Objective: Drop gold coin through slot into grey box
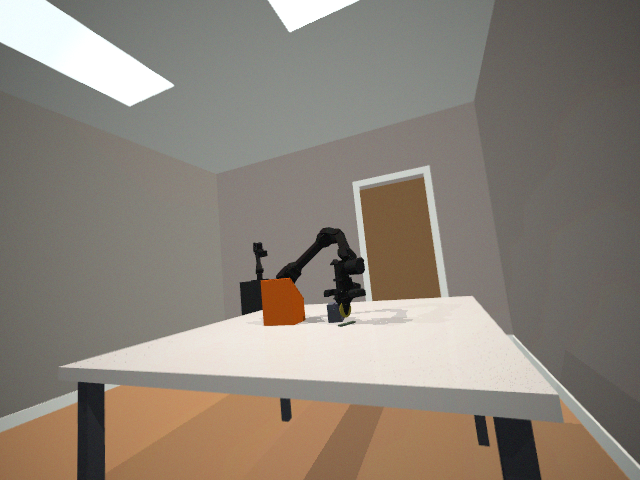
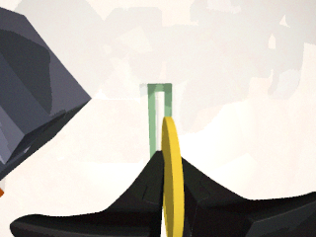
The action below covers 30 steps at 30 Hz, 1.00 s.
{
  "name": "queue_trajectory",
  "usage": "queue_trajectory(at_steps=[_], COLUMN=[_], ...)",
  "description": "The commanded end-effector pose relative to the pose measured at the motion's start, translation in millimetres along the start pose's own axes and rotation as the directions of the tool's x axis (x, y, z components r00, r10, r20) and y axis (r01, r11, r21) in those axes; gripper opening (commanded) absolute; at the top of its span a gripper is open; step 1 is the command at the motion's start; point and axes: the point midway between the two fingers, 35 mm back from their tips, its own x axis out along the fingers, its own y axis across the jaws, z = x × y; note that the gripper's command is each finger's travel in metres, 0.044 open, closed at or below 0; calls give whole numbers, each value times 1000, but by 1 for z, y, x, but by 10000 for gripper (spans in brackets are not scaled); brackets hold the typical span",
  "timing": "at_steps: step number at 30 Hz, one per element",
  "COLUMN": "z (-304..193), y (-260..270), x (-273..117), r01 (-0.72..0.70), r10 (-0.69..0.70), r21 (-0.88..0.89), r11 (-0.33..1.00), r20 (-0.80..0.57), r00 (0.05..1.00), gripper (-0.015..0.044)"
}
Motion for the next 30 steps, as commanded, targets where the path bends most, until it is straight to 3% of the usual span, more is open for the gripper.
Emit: queue_trajectory(at_steps=[1, 24, 30], z=[1, 1, 0], y=[-3, 1, -2], x=[-14, -67, -67], r01=[10, 9, 9], r10=[-10, -9, -9], r21=[-8, -9, -155], r11=[1000, 1000, 988], r20=[-4, -3, -3], r00=[1000, 1000, 1000], gripper=[0, 0, 0])
